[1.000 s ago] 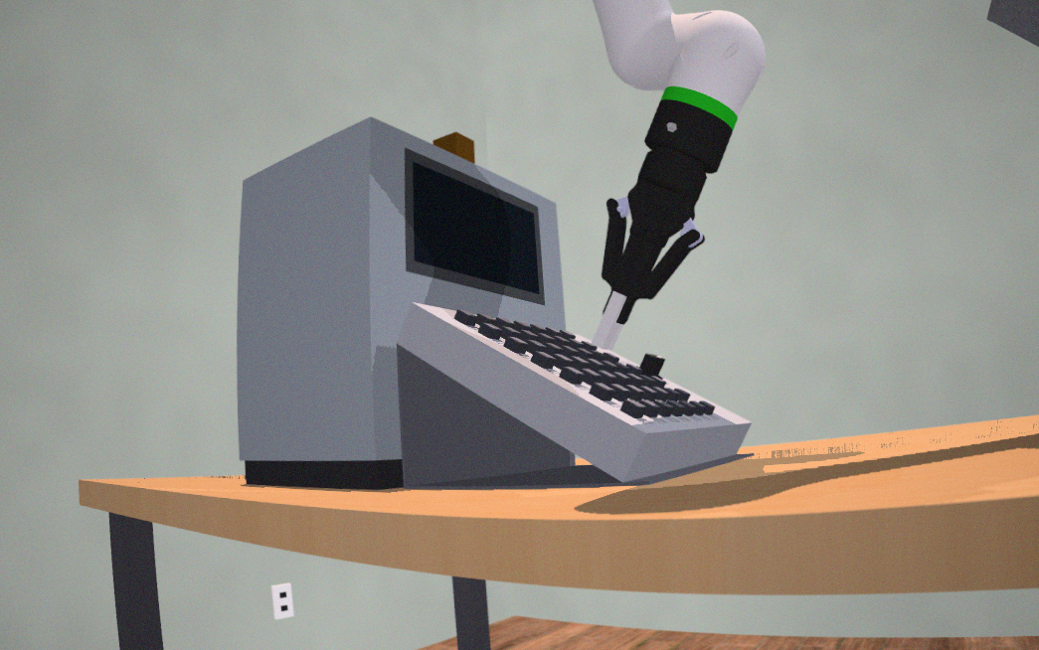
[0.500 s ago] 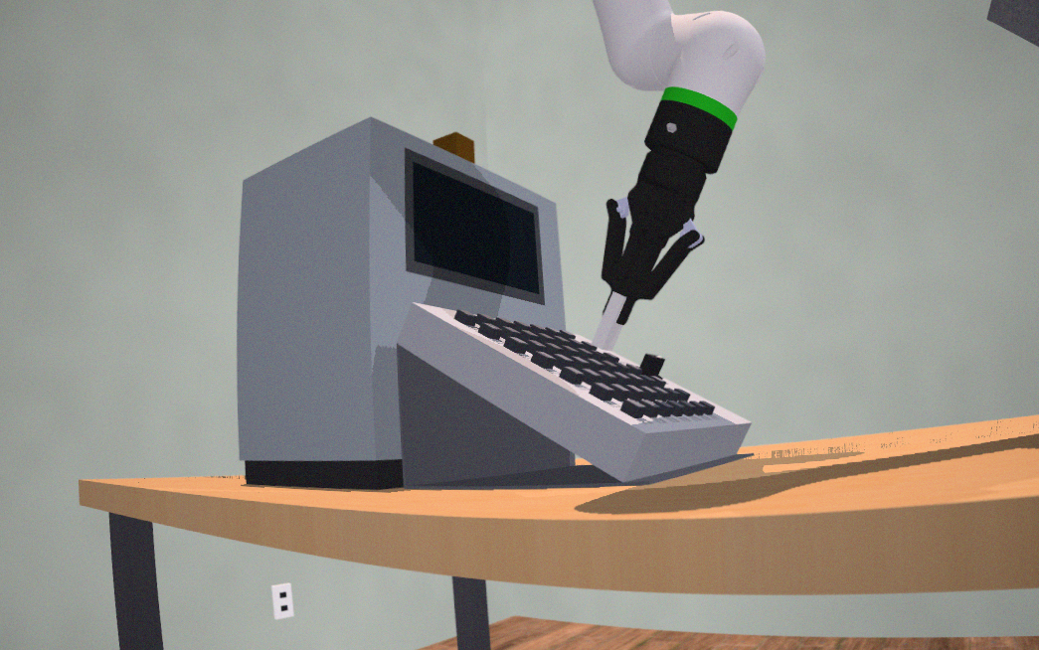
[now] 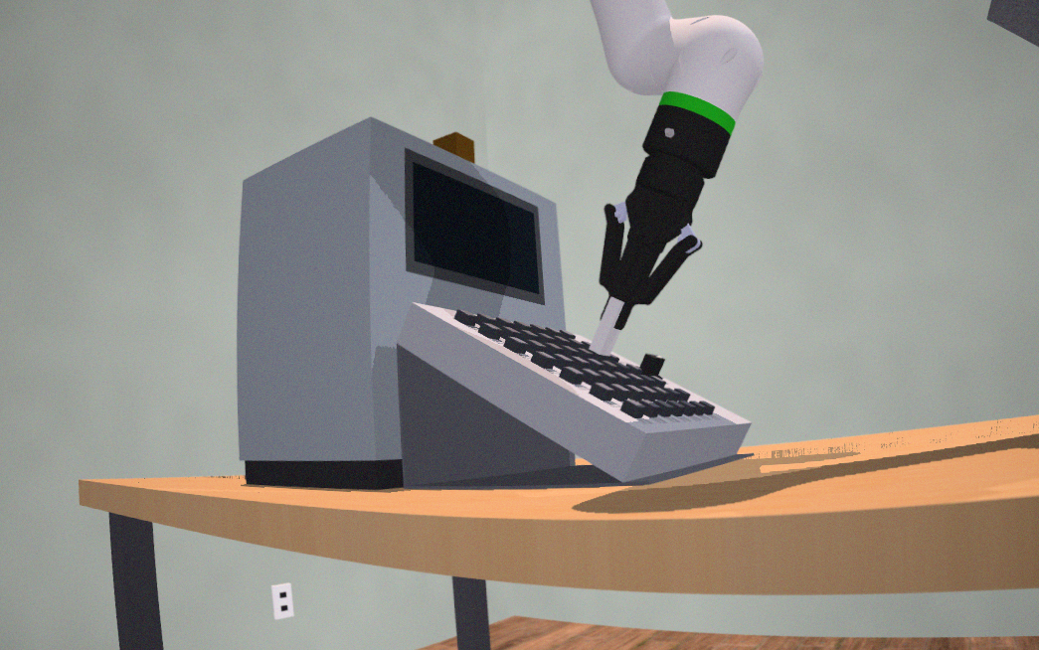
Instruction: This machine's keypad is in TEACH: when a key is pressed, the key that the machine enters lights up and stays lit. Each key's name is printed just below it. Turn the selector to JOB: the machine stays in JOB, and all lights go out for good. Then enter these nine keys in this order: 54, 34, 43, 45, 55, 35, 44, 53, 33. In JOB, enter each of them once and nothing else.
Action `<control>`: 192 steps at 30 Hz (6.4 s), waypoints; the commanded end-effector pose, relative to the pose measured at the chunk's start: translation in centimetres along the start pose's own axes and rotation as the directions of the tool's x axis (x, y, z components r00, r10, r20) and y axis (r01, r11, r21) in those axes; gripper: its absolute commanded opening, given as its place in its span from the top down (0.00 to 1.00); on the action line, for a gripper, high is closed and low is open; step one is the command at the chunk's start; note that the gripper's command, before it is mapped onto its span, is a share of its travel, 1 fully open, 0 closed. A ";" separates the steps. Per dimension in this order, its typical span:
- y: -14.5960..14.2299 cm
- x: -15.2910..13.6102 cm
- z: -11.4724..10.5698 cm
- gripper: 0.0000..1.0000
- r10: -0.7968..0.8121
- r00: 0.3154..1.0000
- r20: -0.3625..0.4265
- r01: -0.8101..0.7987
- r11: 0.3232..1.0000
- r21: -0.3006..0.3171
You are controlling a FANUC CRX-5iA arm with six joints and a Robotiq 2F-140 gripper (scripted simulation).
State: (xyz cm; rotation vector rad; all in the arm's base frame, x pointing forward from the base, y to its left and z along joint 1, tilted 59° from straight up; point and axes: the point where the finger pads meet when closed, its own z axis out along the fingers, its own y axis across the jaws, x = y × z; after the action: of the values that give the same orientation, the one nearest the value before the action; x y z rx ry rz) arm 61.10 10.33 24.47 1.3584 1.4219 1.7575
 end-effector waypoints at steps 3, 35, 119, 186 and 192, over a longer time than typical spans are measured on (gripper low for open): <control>0.0 0.0 0.2 1.00 0.000 1.000 0.000 0.000 1.000 0.000; 0.0 0.0 0.7 1.00 0.000 1.000 0.000 0.000 1.000 0.000; -3.4 3.4 -1.5 1.00 0.000 1.000 0.000 0.000 1.000 0.000; -3.4 3.4 0.7 1.00 0.000 1.000 0.000 0.000 1.000 0.000; -3.4 3.4 0.7 1.00 0.000 1.000 0.000 0.000 1.000 0.000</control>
State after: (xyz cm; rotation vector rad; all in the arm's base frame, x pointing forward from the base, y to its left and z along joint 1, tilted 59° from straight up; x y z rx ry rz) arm 59.78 14.64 22.59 1.3582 1.4224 1.7575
